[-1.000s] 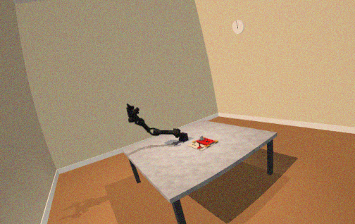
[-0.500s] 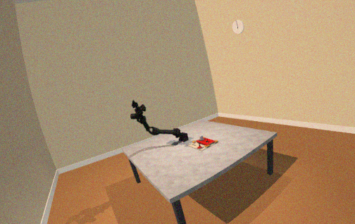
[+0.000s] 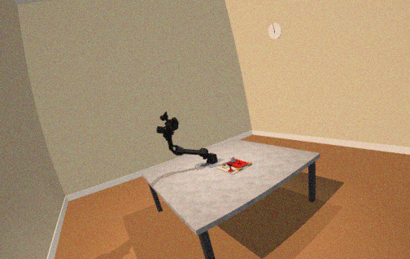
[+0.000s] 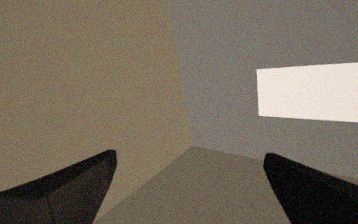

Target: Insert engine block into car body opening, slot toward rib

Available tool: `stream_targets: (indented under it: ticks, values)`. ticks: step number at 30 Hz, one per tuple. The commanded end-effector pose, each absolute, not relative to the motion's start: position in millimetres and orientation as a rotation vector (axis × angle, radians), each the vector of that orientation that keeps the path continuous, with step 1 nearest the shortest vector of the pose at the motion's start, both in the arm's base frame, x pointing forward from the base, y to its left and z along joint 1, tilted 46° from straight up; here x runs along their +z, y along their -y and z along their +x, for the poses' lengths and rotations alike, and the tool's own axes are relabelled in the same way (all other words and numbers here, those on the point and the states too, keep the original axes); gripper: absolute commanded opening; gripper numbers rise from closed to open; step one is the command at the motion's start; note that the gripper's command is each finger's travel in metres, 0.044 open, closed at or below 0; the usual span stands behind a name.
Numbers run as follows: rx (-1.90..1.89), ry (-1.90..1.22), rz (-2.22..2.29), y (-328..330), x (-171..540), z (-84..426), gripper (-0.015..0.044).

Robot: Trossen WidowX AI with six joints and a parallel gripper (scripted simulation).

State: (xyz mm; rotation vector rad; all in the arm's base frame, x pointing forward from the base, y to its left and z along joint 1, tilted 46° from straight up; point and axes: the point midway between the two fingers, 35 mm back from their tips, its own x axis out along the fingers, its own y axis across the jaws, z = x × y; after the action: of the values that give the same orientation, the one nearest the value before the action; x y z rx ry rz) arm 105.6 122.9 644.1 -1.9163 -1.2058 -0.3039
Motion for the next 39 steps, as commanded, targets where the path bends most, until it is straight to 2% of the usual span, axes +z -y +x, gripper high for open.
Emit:
stream_targets:
  ticks: [1,20,39]
  values:
    - [-0.142,1.149,-1.960,-152.1,618.5,138.3,0.0440]
    - [0.542,0.776,-2.134,-251.7,466.7,244.5,0.0440]
    - [1.143,0.252,-2.284,-288.7,282.7,280.5,0.0440]
